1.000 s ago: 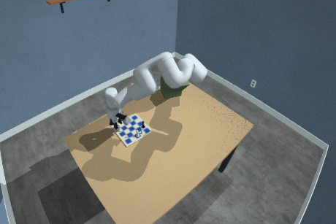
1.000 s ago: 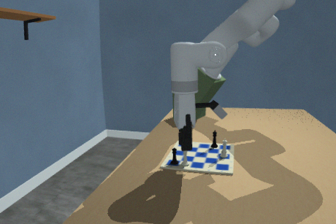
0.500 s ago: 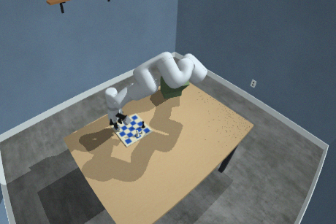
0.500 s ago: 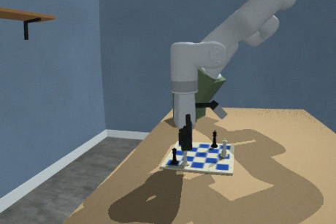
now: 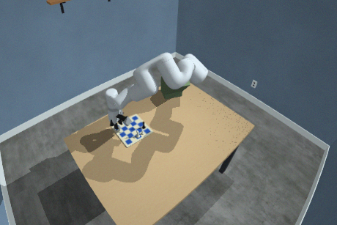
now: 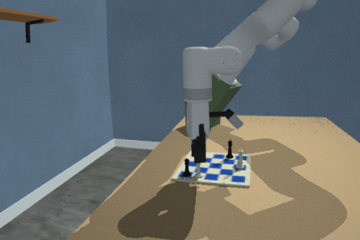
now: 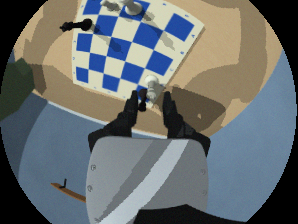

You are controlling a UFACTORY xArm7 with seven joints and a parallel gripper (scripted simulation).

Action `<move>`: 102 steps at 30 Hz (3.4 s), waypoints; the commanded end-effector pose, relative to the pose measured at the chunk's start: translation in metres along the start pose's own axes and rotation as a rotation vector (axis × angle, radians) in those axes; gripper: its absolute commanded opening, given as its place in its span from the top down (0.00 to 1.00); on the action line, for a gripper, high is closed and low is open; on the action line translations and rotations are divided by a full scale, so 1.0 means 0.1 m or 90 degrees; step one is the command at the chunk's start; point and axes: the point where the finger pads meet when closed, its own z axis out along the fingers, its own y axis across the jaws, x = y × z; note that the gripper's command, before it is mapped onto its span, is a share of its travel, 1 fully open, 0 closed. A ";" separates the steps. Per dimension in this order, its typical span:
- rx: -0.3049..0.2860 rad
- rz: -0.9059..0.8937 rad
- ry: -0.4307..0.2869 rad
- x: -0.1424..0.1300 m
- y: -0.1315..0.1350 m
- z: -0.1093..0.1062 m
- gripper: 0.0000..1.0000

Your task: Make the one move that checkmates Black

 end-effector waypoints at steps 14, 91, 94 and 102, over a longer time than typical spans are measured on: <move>-0.002 0.000 -0.002 -0.02 0.01 0.30 0.58; -0.002 0.000 -0.002 -0.02 0.01 0.33 1.00; -0.002 0.000 -0.002 -0.02 0.01 0.32 1.00; -0.002 0.000 -0.002 -0.02 0.01 -0.08 1.00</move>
